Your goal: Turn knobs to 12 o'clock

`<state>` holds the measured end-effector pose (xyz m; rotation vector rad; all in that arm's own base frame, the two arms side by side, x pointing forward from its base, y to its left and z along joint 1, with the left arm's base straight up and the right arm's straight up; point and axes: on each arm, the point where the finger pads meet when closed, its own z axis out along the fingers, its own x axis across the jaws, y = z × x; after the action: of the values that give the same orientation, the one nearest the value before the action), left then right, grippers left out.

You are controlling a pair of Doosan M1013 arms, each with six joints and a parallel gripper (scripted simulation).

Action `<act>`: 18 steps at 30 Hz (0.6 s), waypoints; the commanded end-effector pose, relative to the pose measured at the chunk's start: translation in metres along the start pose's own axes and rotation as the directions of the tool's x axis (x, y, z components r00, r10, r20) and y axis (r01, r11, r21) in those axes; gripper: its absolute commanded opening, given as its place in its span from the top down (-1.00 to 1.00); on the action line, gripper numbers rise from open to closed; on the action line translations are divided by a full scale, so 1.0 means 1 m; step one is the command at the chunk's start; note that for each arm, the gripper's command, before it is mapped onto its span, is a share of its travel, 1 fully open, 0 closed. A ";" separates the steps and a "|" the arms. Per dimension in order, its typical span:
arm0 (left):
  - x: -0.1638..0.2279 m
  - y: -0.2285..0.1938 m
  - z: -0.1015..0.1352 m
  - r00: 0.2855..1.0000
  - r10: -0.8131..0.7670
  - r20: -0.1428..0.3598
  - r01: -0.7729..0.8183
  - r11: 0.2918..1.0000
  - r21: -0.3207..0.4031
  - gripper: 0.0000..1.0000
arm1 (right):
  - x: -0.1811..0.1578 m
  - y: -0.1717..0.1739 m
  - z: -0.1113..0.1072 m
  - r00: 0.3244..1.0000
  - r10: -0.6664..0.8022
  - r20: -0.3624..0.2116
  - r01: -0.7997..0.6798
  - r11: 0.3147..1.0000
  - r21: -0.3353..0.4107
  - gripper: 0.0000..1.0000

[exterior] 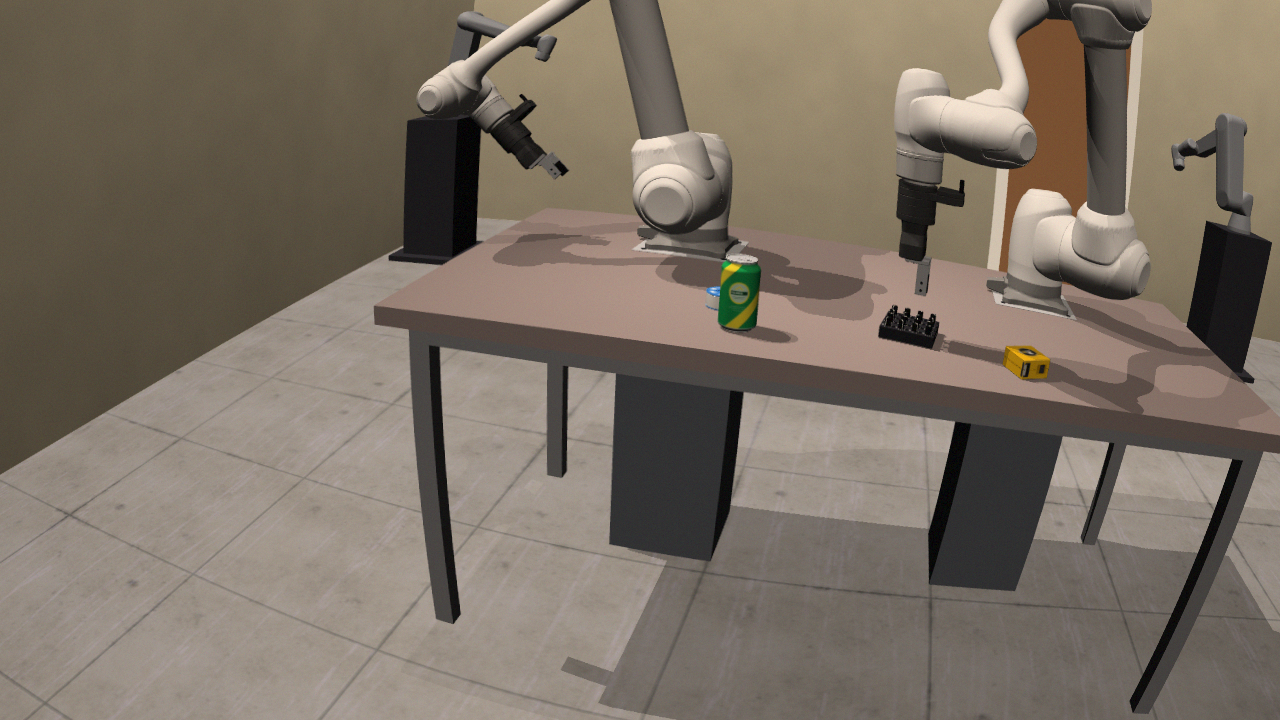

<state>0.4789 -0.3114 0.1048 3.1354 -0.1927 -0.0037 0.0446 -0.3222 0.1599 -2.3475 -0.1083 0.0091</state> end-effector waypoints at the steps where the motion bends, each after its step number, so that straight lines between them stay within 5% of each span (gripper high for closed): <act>1: 0.003 0.001 0.001 1.000 -0.001 -0.007 0.001 1.000 -0.001 0.07 | 0.001 0.001 0.001 1.000 -0.005 -0.011 0.005 1.000 -0.007 -1.00; 18: 0.000 0.000 0.017 1.000 -0.001 -0.002 0.001 1.000 0.002 0.07 | 0.001 0.001 0.001 1.000 -0.005 -0.011 0.005 1.000 -0.007 -1.00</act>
<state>0.4795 -0.3117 0.0934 3.1360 -0.1918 -0.0036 0.0446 -0.3222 0.1599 -2.3475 -0.1083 0.0091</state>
